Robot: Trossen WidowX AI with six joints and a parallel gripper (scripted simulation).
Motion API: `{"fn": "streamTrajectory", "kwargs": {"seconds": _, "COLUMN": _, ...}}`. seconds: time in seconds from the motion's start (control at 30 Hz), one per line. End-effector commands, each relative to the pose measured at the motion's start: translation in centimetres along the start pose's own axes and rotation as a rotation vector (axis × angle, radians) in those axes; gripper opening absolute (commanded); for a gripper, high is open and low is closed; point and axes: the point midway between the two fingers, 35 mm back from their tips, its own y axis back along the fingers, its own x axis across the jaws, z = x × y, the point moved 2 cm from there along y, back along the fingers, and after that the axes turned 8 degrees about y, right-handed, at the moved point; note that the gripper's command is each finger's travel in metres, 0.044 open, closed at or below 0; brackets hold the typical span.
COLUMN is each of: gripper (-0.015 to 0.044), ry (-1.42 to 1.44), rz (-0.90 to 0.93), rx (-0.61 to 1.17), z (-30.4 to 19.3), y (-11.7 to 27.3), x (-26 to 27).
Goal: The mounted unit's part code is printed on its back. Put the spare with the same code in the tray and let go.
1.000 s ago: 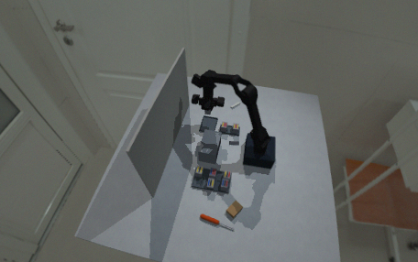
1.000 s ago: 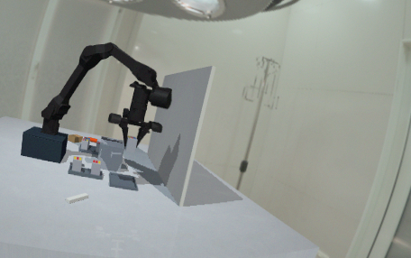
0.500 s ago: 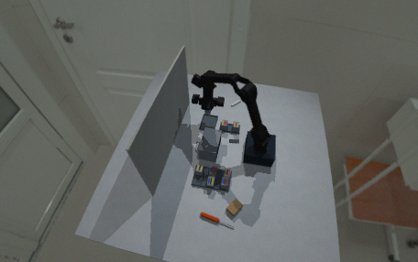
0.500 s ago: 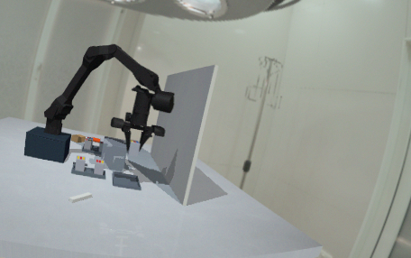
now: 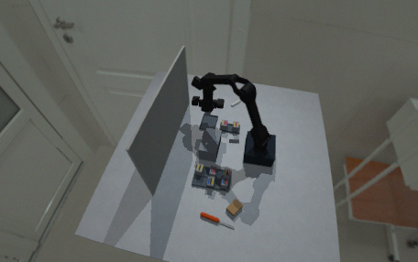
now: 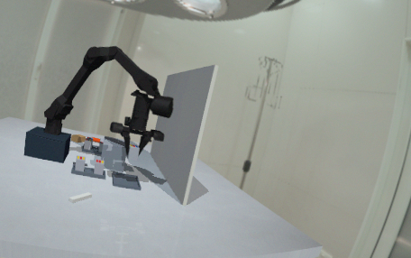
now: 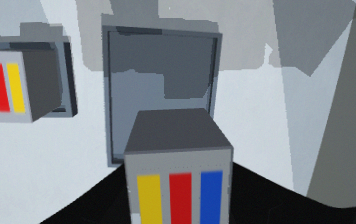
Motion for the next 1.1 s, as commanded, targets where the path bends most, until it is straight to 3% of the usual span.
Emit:
{"fn": "streamTrajectory", "kwargs": {"seconds": 0.0, "gripper": 0.0000, "ry": 0.002, "rz": -0.005, "rx": -0.001, "z": 0.0, "y": -0.5, "x": -0.1}}
{"fn": "streamTrajectory", "kwargs": {"seconds": 1.07, "gripper": 0.0000, "ry": 0.002, "rz": -0.005, "rx": -0.001, "z": 0.1, "y": -3.8, "x": 0.0}}
